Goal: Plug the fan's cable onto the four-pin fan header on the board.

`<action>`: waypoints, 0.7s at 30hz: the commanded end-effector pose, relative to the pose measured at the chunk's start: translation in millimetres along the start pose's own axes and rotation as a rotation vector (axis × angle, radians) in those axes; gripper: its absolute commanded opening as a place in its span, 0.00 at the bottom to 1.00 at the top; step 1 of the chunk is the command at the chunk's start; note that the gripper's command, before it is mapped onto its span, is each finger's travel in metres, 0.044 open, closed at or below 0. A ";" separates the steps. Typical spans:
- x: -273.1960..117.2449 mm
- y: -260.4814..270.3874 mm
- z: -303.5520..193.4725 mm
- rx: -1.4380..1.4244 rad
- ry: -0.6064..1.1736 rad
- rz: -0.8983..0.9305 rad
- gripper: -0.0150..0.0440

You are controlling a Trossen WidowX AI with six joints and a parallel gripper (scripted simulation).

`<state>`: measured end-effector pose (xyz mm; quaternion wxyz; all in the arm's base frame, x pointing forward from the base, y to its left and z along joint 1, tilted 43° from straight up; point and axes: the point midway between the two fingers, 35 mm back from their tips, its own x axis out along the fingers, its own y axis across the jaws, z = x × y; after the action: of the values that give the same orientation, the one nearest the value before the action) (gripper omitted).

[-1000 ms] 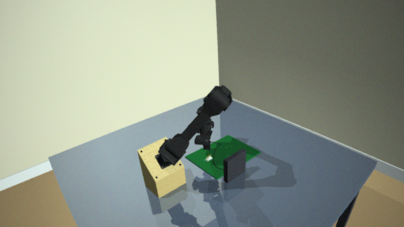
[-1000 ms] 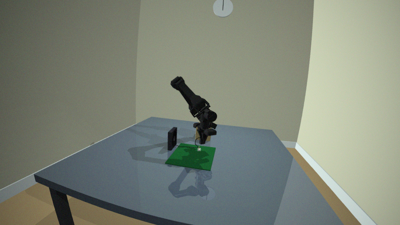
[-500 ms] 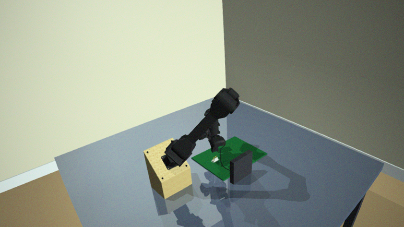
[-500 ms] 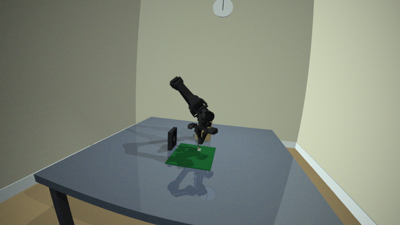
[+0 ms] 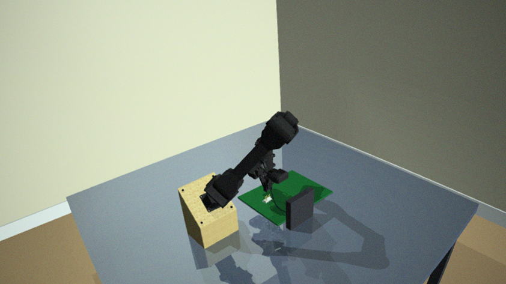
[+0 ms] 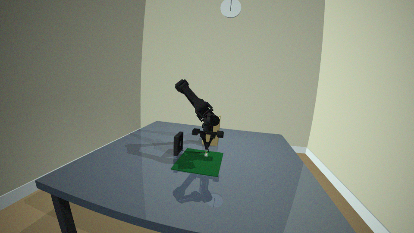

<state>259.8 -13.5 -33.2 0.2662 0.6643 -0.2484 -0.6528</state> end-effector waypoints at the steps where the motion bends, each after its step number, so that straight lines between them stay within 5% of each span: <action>1: -0.3 1.6 -0.7 -0.034 0.006 0.002 0.25; 21: -2.5 2.5 6.0 -0.045 0.005 0.002 0.25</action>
<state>254.4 -14.0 -30.1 0.2816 0.6595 -0.2332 -0.6568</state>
